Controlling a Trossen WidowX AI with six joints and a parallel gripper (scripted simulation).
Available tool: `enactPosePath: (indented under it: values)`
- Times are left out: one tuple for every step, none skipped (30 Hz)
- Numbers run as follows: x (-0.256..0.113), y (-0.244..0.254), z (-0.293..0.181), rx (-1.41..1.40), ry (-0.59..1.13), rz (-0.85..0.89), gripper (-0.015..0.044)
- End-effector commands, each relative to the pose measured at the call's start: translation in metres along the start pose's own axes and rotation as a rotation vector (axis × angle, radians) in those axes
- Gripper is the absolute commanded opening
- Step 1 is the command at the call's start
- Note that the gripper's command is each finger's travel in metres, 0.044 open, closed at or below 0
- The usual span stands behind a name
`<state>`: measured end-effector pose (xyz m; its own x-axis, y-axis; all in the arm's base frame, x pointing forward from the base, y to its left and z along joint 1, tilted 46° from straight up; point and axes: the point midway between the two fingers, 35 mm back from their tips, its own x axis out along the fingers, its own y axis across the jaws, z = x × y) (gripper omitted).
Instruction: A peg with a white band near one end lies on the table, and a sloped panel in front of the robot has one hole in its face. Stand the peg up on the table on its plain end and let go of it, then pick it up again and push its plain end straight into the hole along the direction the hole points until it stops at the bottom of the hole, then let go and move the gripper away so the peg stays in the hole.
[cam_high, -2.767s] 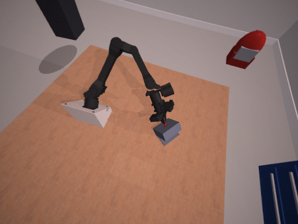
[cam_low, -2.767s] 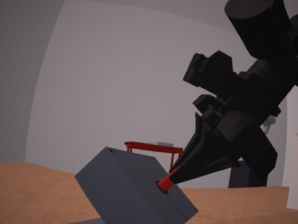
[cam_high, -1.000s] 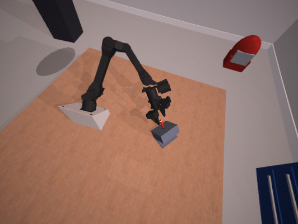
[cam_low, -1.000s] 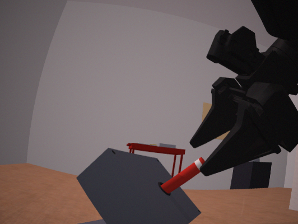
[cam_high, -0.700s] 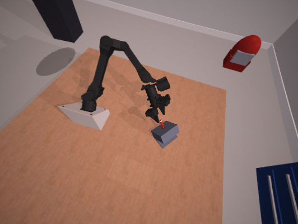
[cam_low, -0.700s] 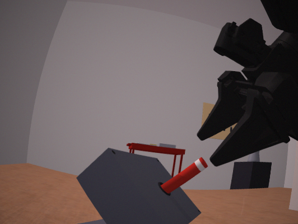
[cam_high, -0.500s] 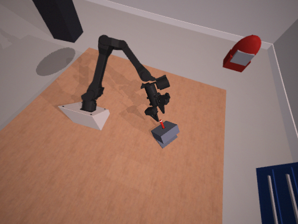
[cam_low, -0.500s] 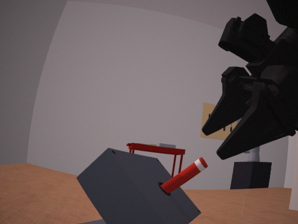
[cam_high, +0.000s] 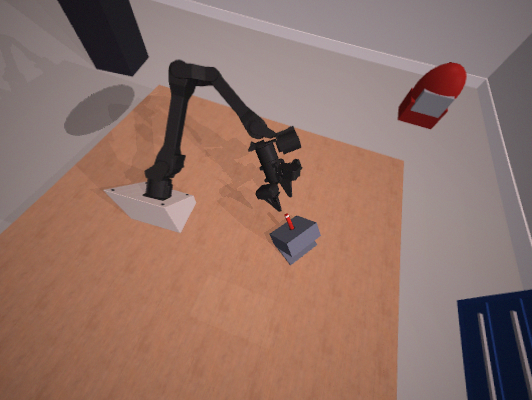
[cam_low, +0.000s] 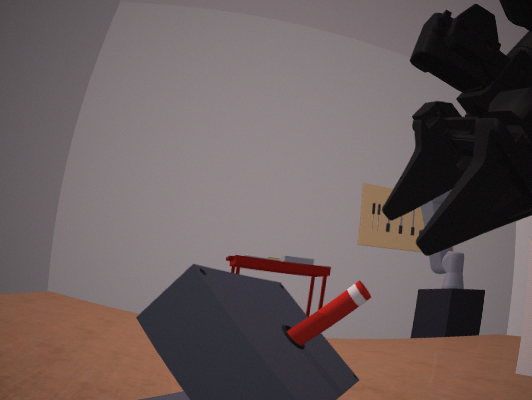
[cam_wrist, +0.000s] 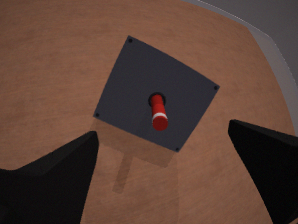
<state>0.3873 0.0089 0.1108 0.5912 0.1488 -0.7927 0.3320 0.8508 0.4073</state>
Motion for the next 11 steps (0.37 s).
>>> enactPosePath:
  values:
    - [-0.006, 0.000, 0.000, -0.003, 0.000, 0.002, 0.0440]
    - [-0.008, 0.000, 0.000, -0.003, 0.000, 0.002, 0.0440]
    - [-0.009, 0.000, 0.000, -0.003, -0.001, 0.002, 0.0440]
    - [-0.009, 0.000, 0.000, -0.003, -0.001, 0.002, 0.0440]
    - [-0.010, 0.000, 0.000, -0.003, -0.001, 0.002, 0.0440]
    - [-0.011, 0.000, 0.000, -0.002, -0.001, 0.002, 0.0440]
    - [-0.013, 0.000, 0.000, -0.002, -0.001, 0.002, 0.0440]
    - [-0.014, 0.000, 0.000, -0.002, -0.001, 0.002, 0.0440]
    - [-0.016, 0.000, 0.000, -0.002, -0.001, 0.002, 0.0440]
    - [-0.017, 0.000, 0.000, -0.002, -0.001, 0.002, 0.0440]
    - [-0.019, 0.000, 0.000, -0.002, -0.001, 0.002, 0.0440]
